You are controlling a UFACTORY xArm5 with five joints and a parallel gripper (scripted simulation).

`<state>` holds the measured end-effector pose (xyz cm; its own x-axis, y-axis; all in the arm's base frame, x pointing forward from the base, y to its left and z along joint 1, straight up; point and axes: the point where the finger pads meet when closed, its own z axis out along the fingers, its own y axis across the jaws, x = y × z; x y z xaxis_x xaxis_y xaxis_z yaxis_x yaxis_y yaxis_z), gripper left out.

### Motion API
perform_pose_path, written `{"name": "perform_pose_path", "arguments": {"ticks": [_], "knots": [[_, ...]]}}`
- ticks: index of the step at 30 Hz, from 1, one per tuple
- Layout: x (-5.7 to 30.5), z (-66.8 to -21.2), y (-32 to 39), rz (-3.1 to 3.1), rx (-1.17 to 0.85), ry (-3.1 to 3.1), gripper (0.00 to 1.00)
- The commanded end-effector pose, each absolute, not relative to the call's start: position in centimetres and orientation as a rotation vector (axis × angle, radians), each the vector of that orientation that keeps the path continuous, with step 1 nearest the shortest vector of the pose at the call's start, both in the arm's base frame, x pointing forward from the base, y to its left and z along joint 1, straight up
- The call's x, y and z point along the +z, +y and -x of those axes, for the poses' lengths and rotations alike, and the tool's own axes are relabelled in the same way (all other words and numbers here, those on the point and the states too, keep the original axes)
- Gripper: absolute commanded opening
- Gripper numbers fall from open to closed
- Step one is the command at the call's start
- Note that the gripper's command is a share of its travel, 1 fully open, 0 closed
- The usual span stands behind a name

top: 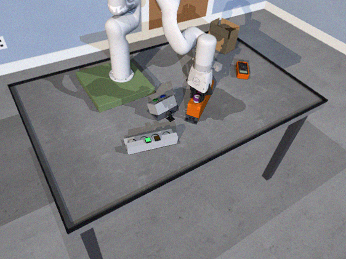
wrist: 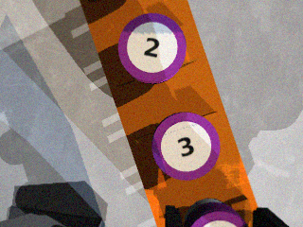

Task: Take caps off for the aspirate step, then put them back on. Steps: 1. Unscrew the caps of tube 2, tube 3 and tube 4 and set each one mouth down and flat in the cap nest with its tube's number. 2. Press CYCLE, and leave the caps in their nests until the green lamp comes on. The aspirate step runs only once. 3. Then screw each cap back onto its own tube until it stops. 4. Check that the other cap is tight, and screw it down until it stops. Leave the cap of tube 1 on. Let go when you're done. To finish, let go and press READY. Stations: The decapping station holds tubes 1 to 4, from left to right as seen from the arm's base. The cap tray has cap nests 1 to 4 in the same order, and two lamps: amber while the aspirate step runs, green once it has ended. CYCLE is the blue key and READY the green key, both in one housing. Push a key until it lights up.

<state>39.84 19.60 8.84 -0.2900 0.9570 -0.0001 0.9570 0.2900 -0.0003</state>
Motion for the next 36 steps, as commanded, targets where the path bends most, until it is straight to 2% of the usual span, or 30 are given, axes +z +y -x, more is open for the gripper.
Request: {"name": "perform_pose_path", "arguments": {"ticks": [1, 16, 20, 31, 36], "knots": [[9.6, -39.9, 19.7, 1.872, -0.006, -2.523, 0.46], [13.5, -39.9, 19.6, 1.872, -0.006, -2.523, 0.46], [13.6, -39.9, 19.6, 1.872, -0.006, -2.523, 0.46], [13.6, -36.1, 24.8, 1.066, -0.006, -2.956, 0.46], [13.6, -34.3, 27.2, 1.062, -0.006, -2.957, 0.46]]}}
